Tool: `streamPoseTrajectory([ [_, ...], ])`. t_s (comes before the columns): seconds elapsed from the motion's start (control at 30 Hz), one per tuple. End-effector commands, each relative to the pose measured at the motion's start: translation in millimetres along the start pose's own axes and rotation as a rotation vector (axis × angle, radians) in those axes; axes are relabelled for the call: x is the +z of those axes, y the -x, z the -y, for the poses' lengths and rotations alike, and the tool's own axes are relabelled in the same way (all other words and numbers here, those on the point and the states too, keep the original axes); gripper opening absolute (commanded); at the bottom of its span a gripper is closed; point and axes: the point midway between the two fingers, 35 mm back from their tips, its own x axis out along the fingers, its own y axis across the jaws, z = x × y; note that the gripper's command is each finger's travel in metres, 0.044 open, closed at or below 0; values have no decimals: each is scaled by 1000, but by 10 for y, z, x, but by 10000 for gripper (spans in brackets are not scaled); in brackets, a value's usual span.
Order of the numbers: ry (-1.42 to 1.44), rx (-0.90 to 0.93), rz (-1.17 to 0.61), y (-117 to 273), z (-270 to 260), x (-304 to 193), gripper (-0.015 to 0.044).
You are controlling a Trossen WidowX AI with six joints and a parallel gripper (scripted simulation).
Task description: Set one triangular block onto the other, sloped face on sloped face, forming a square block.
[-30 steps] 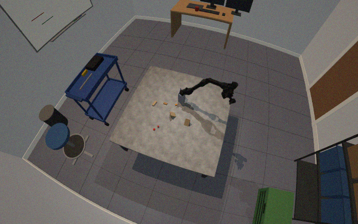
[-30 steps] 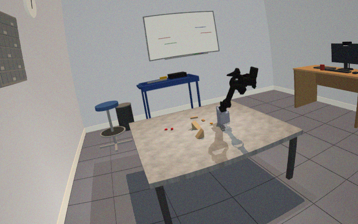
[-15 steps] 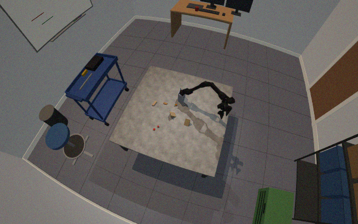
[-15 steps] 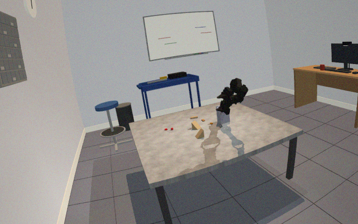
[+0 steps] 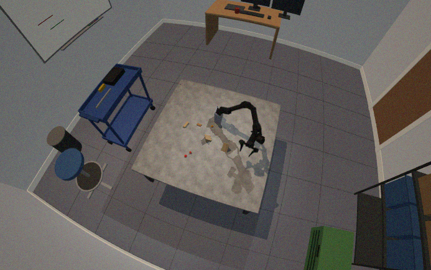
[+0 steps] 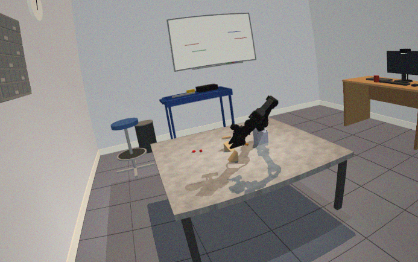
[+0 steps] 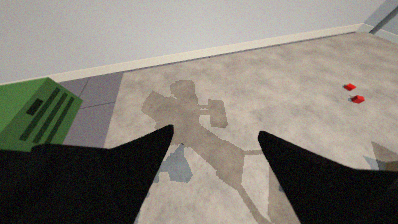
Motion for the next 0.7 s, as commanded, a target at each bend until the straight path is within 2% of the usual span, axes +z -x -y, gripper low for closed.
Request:
streamPoseTrajectory([
  [0.0, 186, -127, -230, -335, 657, -131, 440],
  [0.2, 313, -159, -590, -489, 1505, -325, 440],
  [0.37, 290, -6, -883, -375, 2101, -491, 440],
  [0.43, 265, 57, -932, -325, 2203, -516, 440],
  [0.67, 262, 63, -936, -320, 2211, -518, 440],
])
